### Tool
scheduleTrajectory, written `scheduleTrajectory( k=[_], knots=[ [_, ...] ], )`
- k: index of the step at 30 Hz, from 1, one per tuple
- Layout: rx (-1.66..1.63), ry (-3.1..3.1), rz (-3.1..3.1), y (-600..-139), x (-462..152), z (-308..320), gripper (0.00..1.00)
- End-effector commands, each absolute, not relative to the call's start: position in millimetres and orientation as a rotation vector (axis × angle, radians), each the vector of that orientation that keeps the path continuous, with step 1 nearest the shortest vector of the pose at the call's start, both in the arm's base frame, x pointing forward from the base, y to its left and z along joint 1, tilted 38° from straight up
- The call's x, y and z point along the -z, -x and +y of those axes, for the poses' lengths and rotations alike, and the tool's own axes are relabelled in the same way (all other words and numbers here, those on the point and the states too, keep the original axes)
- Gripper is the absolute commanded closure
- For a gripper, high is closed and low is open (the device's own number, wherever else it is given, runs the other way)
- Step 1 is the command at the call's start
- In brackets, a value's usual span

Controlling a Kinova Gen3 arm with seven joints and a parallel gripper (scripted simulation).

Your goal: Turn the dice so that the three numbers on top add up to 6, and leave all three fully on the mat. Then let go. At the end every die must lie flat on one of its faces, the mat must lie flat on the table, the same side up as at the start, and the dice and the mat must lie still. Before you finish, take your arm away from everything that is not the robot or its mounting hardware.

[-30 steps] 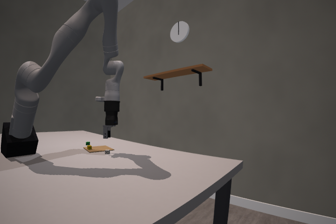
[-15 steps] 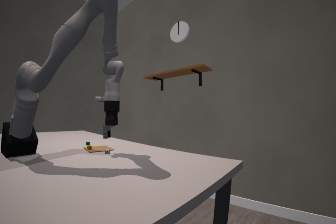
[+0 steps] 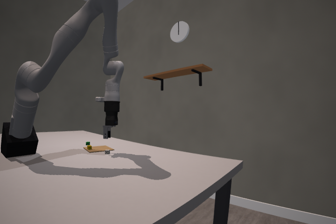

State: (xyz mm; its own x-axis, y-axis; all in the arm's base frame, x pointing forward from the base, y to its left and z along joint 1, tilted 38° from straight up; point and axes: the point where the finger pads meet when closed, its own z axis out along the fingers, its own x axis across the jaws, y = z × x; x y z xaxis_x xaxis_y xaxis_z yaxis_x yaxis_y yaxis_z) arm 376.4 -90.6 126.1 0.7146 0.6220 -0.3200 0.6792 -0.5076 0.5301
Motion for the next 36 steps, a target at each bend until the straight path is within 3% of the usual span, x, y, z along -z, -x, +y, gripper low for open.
scheduleTrajectory(
  k=[1,36],
  knots=[
    [0.117,-2.273,0.984,-376.3,-125.5,-91.1,0.3],
    [0.116,-2.273,0.984,-383.0,-93.9,-115.0,0.3]
  ],
)
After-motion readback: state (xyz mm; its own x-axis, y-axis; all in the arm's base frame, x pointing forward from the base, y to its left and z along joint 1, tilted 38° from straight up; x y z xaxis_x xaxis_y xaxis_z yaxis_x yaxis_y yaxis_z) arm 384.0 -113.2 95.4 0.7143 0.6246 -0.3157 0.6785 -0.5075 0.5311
